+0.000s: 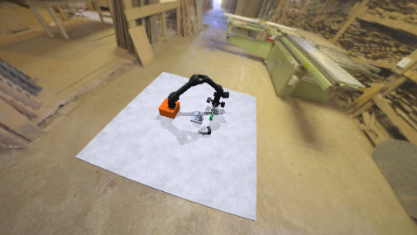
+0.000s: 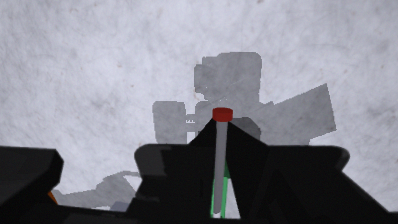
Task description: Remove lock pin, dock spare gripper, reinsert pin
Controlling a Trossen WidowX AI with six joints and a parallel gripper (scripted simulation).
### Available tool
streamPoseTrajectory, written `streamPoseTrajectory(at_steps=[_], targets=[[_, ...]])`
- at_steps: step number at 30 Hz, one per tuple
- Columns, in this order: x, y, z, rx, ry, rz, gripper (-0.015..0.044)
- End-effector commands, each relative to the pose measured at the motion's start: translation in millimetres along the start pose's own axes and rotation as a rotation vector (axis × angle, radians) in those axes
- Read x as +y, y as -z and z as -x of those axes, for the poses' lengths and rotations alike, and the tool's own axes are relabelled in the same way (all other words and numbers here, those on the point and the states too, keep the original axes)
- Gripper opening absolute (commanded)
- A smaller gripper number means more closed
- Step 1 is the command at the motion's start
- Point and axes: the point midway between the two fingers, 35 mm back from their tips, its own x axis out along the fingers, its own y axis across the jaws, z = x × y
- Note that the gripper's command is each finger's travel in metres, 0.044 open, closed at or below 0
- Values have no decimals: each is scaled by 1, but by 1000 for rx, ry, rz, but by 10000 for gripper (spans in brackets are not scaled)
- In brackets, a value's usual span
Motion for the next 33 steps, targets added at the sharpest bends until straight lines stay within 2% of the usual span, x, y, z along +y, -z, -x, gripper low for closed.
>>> streamPoseTrajectory(at_steps=[1, 5, 13, 33], targets=[[0, 1, -1, 1, -2, 4, 0], [0, 1, -1, 1, -2, 4, 0], [0, 0, 0, 0, 0, 0, 200], [11, 0, 29, 19, -38, -1, 200]])
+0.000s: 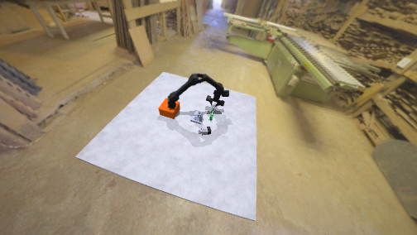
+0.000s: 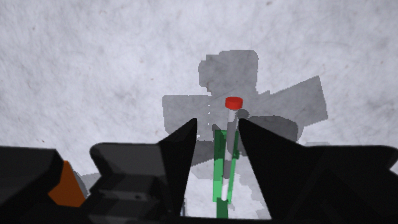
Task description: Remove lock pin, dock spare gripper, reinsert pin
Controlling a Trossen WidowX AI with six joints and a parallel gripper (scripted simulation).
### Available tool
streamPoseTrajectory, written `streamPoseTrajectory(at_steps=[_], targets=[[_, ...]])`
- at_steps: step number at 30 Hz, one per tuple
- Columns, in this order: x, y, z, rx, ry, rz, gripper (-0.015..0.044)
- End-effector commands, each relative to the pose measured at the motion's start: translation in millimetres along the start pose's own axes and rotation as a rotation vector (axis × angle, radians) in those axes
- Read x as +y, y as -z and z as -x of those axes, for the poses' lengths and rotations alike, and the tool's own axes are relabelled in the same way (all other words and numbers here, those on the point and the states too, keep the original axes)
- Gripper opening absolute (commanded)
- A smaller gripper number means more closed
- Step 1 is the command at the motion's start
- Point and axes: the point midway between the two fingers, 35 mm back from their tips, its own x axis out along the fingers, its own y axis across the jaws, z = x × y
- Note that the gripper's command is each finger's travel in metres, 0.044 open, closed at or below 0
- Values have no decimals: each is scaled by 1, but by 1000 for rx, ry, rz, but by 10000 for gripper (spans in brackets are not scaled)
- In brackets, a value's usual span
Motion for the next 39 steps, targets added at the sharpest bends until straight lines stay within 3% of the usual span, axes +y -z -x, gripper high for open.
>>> streamPoseTrajectory(at_steps=[1, 27, 32, 37, 39], targets=[[1, -1, 11, -1, 2, 0, 200], [20, 1, 50, 34, -68, -1, 200], [20, 2, 41, 36, -73, -1, 331], [5, 36, 90, -18, 50, 18, 200], [1, 50, 107, -32, 97, 25, 180]])
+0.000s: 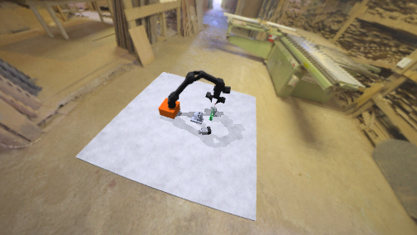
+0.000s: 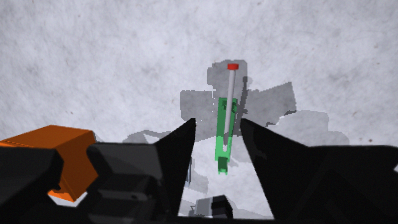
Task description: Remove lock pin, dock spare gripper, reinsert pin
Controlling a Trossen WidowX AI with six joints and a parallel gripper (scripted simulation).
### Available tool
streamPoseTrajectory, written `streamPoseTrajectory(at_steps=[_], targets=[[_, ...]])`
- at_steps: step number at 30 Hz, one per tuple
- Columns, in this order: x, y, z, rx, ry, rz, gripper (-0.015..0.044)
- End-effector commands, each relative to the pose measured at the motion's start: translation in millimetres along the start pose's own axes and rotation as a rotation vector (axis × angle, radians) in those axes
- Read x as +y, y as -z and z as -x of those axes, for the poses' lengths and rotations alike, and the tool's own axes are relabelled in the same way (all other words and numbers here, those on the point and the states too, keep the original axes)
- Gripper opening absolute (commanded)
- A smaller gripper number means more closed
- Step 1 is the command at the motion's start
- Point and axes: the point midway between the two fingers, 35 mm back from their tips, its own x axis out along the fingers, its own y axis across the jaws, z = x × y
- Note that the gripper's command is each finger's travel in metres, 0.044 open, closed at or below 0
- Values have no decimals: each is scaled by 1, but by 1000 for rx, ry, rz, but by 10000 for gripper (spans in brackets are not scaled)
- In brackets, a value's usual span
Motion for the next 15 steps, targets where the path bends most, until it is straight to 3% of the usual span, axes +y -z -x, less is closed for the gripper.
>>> streamPoseTrajectory(at_steps=[1, 8, 15], targets=[[-9, 26, 36, -30, 97, -2, 180], [-9, 26, 33, -30, 97, -2, 180], [-15, 34, -31, -30, 97, -3, 180]])
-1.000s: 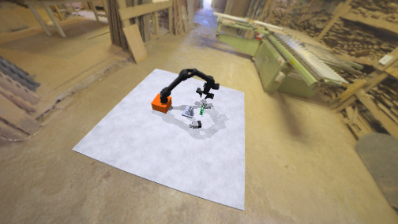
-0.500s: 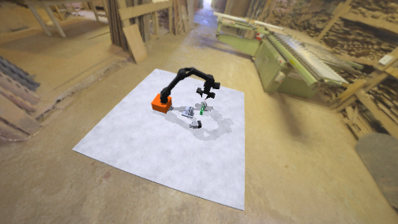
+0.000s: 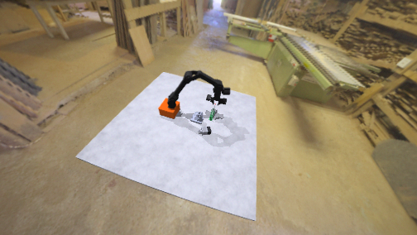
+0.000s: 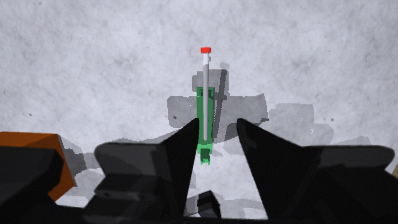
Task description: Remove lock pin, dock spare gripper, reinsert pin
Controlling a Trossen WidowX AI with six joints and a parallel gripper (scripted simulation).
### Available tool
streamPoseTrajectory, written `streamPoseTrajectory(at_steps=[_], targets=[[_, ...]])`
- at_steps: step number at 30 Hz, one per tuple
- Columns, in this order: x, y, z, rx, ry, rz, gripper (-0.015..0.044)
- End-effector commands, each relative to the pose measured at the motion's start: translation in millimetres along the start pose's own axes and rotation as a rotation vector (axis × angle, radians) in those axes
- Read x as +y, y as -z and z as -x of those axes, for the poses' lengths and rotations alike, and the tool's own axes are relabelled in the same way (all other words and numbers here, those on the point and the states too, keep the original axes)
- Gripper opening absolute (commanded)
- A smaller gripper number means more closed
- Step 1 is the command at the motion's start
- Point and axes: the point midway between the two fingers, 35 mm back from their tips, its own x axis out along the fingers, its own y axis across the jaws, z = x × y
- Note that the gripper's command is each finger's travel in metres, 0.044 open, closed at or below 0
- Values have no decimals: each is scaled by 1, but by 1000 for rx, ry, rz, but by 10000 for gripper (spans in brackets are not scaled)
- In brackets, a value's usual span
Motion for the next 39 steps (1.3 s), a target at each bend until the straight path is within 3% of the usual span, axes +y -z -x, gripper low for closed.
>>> streamPoseTrajectory(at_steps=[1, 39], targets=[[9, 9, -36, 12, -33, 0, 180], [10, 18, -92, 13, -33, 0, 180]])
